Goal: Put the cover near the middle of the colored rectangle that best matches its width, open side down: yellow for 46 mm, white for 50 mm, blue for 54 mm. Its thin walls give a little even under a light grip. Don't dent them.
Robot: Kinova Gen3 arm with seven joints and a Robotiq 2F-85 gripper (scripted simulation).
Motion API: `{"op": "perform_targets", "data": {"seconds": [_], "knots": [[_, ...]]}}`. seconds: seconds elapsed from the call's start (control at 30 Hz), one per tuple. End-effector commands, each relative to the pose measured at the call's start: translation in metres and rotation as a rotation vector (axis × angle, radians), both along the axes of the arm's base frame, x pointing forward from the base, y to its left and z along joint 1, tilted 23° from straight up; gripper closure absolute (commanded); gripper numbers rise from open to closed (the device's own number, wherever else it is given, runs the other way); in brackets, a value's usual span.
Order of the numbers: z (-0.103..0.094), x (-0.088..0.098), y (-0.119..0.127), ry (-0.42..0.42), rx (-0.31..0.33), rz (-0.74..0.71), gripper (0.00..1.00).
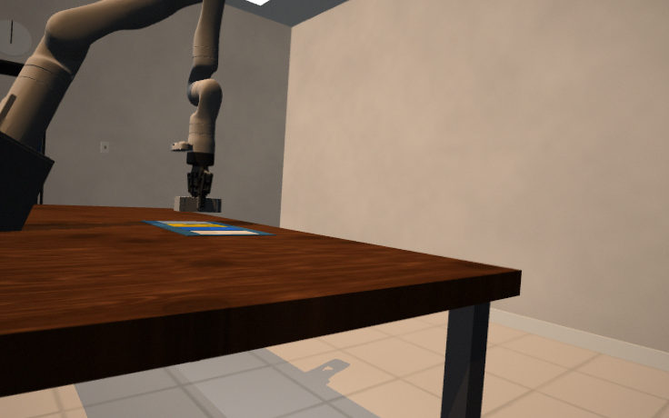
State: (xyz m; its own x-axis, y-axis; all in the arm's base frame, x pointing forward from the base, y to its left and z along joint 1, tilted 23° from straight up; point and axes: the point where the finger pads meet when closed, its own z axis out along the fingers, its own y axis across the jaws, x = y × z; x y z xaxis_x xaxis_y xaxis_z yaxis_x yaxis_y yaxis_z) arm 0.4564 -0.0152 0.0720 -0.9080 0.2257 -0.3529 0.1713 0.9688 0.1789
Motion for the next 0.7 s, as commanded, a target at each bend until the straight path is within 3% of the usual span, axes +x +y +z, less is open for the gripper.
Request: {"op": "perform_targets", "data": {"seconds": [0.0, 0.67], "knots": [[0.0, 0.001, 0.0, -0.001, 0.0, 0.0, 1.0], [-0.022, 0.01, 0.002, -0.001, 0.0, 0.0, 1.0]]}}
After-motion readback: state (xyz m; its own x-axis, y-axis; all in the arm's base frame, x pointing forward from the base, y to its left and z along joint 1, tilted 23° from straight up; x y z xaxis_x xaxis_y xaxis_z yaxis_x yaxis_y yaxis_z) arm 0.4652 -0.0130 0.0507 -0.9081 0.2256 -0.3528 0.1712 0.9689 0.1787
